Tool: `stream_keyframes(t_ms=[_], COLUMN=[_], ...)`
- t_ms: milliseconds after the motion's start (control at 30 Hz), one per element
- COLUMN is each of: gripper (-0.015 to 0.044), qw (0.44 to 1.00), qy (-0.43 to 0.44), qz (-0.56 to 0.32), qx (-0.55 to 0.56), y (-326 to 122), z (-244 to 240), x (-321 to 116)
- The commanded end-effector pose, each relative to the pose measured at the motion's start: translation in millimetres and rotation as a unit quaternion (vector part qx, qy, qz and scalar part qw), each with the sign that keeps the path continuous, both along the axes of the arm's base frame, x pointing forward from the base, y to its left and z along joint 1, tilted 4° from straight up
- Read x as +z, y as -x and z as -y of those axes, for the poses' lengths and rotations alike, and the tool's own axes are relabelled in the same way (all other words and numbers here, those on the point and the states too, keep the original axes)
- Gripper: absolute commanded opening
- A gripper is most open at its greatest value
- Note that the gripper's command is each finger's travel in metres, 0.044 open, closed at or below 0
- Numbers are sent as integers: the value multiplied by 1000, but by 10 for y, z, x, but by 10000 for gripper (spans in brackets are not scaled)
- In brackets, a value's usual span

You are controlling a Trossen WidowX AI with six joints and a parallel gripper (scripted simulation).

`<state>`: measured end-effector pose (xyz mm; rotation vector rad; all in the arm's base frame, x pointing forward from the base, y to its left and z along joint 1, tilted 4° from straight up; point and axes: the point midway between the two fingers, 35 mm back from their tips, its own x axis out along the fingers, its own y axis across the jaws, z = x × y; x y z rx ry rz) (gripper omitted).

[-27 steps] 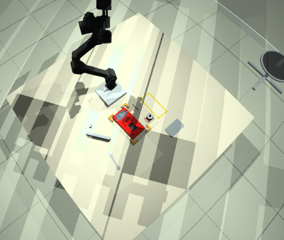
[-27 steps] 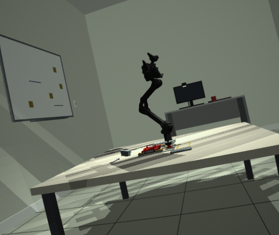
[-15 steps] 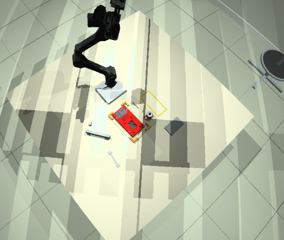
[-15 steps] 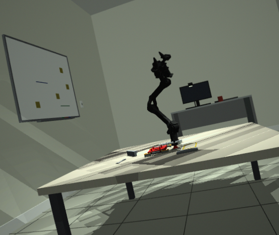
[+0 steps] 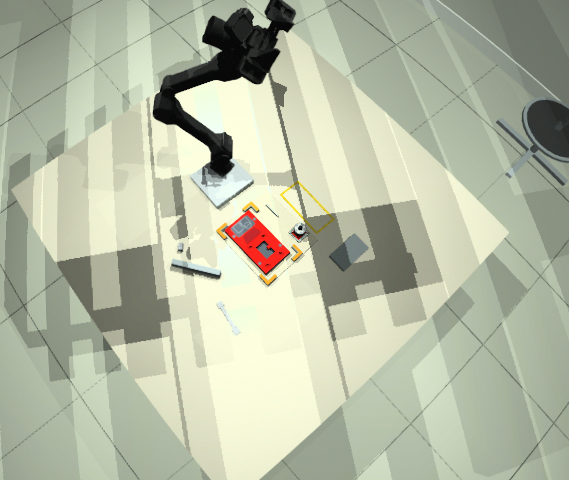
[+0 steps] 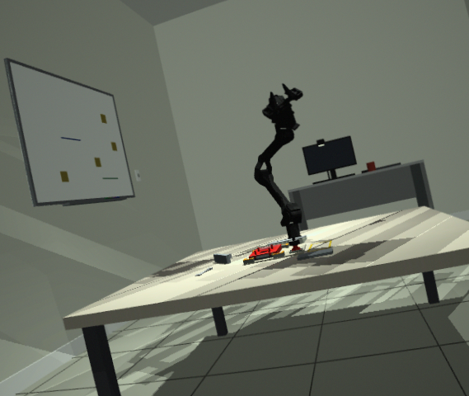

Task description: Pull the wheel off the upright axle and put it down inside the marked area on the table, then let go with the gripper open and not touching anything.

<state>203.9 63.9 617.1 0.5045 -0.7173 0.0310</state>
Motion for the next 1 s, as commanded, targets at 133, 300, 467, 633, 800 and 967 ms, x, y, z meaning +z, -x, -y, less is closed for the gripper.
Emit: stream_keyframes(t_ms=[133,300,467,633,800,967], gripper=[300,300,300,300,300,300], qw=[995,981,960,934,911,868], qy=[81,140,191,231,255,282], qz=[-63,-130,-202,-271,-325,-409], qx=[-18,-22,-26,-29,-24,-13], y=[-493,-918,-1333,-1699,-1921,-2190], z=[-252,-416,-502,-513,-494,-417], x=[-250,-548,-919,-1322,-1632,-2129])
